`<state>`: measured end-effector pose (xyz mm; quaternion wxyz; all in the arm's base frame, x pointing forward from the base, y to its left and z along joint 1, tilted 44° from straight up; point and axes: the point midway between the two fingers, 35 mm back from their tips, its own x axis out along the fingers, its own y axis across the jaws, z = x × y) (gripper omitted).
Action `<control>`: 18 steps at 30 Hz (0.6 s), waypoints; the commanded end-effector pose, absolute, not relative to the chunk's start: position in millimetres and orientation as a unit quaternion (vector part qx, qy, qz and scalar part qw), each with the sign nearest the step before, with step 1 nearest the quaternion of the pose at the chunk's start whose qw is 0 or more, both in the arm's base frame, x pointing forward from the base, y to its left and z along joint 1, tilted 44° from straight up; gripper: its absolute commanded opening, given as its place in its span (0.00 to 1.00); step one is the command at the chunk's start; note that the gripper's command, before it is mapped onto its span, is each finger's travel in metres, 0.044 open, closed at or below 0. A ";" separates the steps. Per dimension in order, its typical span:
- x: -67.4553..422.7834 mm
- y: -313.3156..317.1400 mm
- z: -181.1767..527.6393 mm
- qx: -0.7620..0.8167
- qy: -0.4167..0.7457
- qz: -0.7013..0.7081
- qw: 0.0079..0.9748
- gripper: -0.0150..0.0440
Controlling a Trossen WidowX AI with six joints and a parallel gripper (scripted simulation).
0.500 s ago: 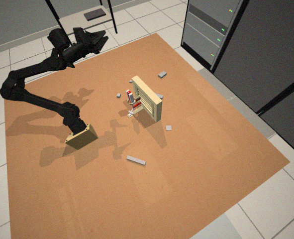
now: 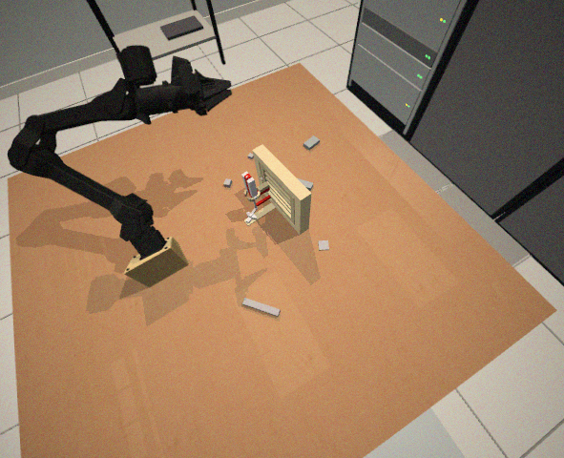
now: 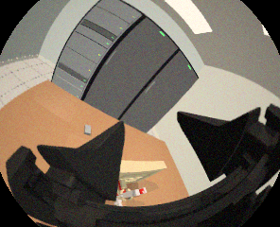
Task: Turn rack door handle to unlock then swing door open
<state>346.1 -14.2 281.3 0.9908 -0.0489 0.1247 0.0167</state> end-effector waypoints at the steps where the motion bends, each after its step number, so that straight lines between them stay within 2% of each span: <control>1: 353.6 -16.3 269.2 -0.060 0.167 0.031 0.984 0.76; 18: 365.7 -25.3 192.6 -0.066 0.379 0.118 0.915 0.76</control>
